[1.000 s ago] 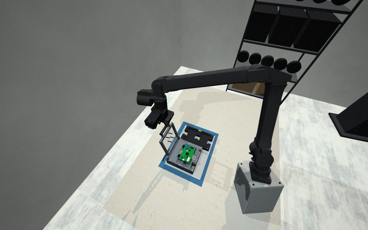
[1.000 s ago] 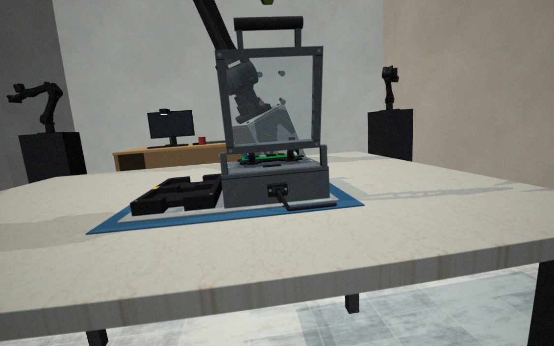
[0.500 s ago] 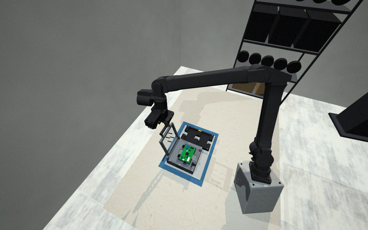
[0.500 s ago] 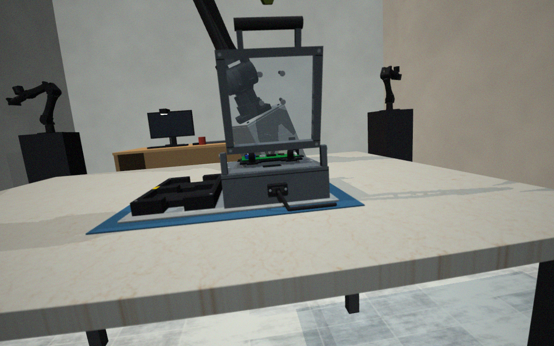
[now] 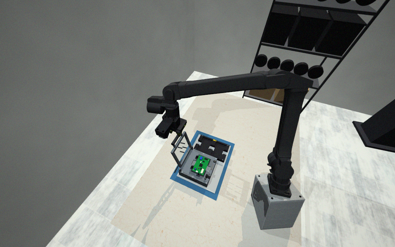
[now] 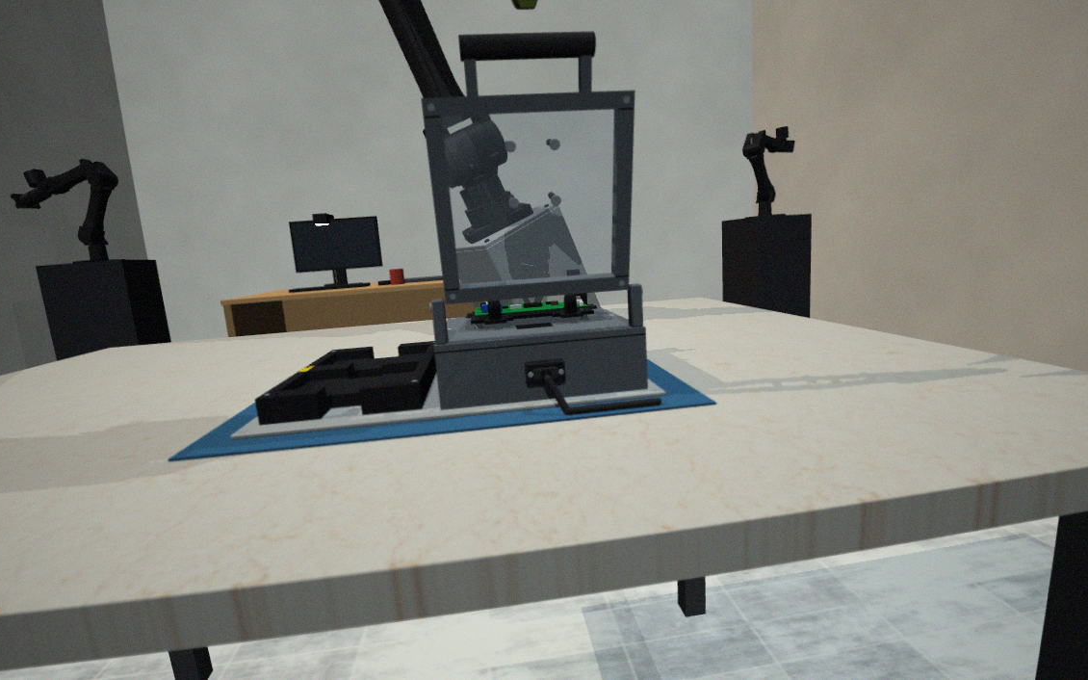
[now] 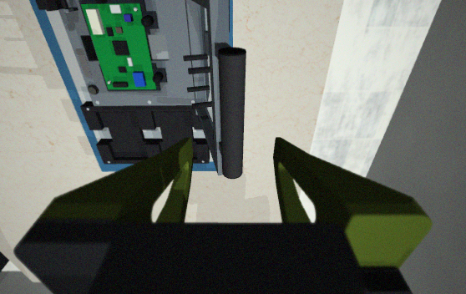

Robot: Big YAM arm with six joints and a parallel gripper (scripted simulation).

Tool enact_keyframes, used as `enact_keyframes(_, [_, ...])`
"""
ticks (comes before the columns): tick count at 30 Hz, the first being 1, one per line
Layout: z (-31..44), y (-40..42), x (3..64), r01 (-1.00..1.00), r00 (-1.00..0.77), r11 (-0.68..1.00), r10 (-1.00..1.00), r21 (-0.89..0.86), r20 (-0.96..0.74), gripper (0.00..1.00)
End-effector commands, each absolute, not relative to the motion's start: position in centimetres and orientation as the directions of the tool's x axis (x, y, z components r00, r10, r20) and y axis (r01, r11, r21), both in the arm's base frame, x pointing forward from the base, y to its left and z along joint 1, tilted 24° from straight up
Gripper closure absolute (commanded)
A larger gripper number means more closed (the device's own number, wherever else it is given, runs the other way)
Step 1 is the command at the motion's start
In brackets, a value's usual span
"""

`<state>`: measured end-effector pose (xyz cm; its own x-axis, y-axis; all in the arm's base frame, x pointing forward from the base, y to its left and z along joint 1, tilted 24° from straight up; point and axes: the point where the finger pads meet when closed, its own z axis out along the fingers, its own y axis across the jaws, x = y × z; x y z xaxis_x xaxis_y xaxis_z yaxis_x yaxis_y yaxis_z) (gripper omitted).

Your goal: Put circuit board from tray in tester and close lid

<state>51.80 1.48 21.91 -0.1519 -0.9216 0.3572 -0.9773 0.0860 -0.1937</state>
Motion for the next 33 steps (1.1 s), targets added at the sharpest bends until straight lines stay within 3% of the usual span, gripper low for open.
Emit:
enact_keyframes(1, [21.4, 0.5, 52.2, -0.978, -0.153, 0.090, -0.922, -0.189, 0.355, 0.52])
enact_keyframes(33, [17.7, -1.3, 52.7, -0.977, -0.154, 0.090, -0.922, -0.192, 0.354, 0.52])
